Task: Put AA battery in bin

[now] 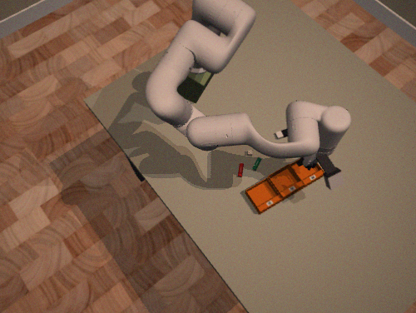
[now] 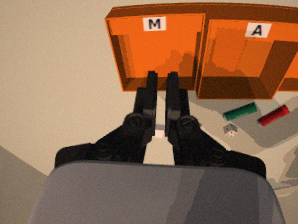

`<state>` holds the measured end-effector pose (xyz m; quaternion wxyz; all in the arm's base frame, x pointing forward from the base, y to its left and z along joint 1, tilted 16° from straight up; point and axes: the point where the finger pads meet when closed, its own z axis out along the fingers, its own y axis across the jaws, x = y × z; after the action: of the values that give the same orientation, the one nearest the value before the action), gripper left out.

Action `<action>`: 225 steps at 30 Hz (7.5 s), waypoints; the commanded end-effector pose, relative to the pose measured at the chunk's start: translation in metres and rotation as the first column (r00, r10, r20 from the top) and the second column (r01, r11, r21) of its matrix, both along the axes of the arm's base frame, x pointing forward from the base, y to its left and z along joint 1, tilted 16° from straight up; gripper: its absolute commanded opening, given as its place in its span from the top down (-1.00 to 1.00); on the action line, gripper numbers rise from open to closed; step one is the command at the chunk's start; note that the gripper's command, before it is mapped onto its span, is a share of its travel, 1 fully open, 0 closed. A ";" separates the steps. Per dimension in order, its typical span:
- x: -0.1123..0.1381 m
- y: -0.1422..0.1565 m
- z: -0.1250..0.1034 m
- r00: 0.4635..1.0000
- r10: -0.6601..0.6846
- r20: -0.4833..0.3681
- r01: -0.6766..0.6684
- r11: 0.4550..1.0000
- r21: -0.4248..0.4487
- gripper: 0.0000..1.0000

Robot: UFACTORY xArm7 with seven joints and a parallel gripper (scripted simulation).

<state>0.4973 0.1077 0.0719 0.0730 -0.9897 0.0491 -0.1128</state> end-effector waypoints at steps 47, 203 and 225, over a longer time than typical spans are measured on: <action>-0.103 -0.026 0.011 0.882 0.470 0.023 -0.464 0.877 -0.129 0.44; -0.125 -0.026 -0.068 0.502 0.865 0.004 -0.831 0.483 -0.275 1.00; -0.130 -0.028 -0.049 0.502 0.865 0.004 -0.831 0.483 -0.275 1.00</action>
<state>0.3670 0.0797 0.0221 0.0045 -0.8746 -0.4655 -0.1353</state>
